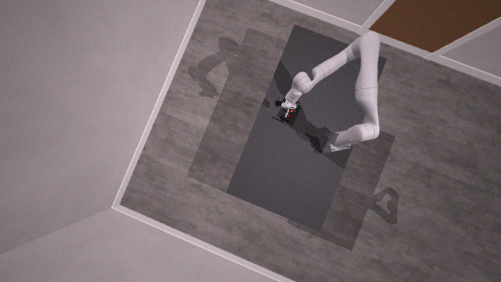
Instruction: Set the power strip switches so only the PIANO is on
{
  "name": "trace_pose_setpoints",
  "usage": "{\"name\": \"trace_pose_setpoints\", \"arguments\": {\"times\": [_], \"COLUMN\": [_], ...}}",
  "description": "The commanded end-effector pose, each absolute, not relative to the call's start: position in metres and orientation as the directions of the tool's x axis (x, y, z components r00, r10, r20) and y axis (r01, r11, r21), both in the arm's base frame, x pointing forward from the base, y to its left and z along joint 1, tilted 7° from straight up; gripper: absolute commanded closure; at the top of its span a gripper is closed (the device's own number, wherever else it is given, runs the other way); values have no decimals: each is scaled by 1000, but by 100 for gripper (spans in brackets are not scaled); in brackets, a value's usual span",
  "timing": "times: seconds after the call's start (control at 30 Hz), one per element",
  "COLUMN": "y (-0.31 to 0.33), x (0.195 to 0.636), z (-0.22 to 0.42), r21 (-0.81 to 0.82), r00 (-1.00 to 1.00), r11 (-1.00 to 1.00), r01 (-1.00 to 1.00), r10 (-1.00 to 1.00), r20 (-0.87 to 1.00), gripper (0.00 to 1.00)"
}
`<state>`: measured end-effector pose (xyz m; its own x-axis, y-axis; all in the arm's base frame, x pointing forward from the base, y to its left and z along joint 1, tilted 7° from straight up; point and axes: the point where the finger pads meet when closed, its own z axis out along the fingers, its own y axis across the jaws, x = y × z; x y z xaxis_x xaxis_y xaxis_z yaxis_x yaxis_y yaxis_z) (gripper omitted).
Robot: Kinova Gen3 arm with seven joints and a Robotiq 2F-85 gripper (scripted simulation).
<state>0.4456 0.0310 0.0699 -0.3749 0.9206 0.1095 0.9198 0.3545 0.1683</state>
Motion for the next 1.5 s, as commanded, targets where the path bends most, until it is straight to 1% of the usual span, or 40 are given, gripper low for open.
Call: {"name": "trace_pose_setpoints", "arguments": {"times": [0.0, 0.07, 0.1, 0.27, 0.3, 0.47, 0.5, 0.7, 0.73, 0.9, 0.93, 1.2, 1.23, 1.4, 1.43, 1.47], "y": [31, 31, 30, 30, 28, 28, 26, 26, 24, 24, 22, 22, 20, 20, 17, 17], "x": [446, 446, 445, 445, 444, 444, 443, 443, 442, 442, 441, 441, 439, 439, 438, 438], "z": [71, 71, 66, 66, 62, 62, 59, 59, 55, 55, 51, 51, 48, 48, 44, 44], "r21": [170, 170, 168, 168, 167, 167, 165, 165, 163, 163, 160, 160, 158, 158, 156, 156], "r00": [-376, -376, -332, -332, -288, -288, -244, -244, -200, -200, -156, -156, -113, -113, -71, -71], "r11": [355, 355, 311, 311, 267, 267, 223, 223, 179, 179, 136, 136, 93, 93, 51, 51], "r01": [919, 919, 935, 935, 949, 949, 961, 961, 970, 970, 978, 978, 983, 983, 986, 986], "r10": [920, 920, 937, 937, 951, 951, 963, 963, 972, 972, 980, 980, 986, 986, 990, 990], "r20": [109, 109, 113, 113, 116, 116, 119, 119, 121, 121, 123, 123, 124, 124, 125, 125], "gripper": [0, 0, 0, 0, 0, 0, 0, 0, 0, 0, 0, 0, 0, 0, 0, 0]}}
